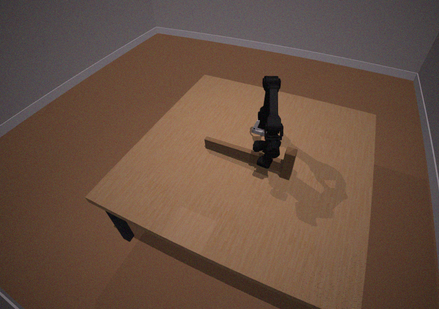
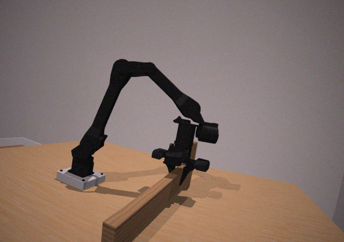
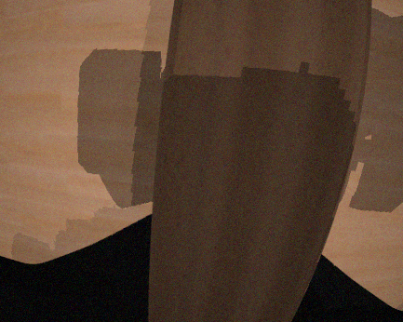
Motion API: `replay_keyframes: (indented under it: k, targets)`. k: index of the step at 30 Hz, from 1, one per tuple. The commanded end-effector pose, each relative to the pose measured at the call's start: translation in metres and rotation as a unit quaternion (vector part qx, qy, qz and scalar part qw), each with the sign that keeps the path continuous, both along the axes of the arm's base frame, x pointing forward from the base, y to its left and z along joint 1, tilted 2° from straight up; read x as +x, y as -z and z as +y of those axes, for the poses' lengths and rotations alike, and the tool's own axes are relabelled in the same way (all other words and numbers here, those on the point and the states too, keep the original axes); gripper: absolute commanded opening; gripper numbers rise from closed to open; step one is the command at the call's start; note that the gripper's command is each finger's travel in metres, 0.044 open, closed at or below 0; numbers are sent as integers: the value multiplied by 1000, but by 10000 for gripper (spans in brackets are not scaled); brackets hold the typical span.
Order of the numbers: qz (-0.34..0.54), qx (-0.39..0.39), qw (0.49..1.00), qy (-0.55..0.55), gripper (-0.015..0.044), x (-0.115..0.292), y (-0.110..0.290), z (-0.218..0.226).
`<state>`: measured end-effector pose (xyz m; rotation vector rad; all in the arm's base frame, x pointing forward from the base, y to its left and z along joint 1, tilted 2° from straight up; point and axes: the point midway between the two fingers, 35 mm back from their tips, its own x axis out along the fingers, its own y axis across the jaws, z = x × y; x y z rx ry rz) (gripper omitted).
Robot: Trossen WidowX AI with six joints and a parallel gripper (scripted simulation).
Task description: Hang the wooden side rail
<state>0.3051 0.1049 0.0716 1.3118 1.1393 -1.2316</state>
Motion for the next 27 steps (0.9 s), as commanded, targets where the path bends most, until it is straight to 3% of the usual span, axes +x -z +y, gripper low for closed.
replay_keyframes:
  k: [1, 27]
  targets:
    - [-7, 3, 1000, 2, 0, 3, -3, 2]
    - [-7, 3, 1000, 2, 0, 3, 1, 2]
